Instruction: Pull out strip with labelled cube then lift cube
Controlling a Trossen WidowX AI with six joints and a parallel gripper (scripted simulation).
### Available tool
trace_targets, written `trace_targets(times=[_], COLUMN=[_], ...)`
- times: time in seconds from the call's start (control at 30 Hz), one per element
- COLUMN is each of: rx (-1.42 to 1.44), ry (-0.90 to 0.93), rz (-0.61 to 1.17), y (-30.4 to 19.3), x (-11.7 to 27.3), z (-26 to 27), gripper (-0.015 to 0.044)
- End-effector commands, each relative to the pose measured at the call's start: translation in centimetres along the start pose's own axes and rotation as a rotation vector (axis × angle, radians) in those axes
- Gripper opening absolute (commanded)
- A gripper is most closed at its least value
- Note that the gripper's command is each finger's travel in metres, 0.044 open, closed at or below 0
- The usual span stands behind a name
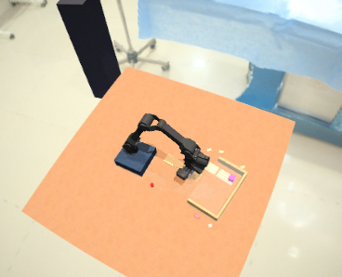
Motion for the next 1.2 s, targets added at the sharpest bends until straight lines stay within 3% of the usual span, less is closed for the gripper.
trace_targets(times=[0.0, 0.77, 0.97, 1.17], rx=[0.005, 0.005, 0.005, 0.005], ry=[0.0, -0.002, -0.002, -0.002], rz=[0.007, 0.012, 0.011, 0.011], y=[-1.5, -7.3, -7.2, -7.2], x=[0.8, 1.0, 4.1, 4.5], z=[-0.6, -2.9, -2.9, -2.9], gripper=[0.0, 0.0, 0.0, 0.0])
Point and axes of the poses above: the point midway between the two fingers, 35 mm back from their tips, its own x axis back along the fingers, its own z axis across the jaws, y = z × x, the point moved 3 cm from there along x, back along the fingers, and after that the axes turned 5 degrees about -x, right-handed, at the moved point
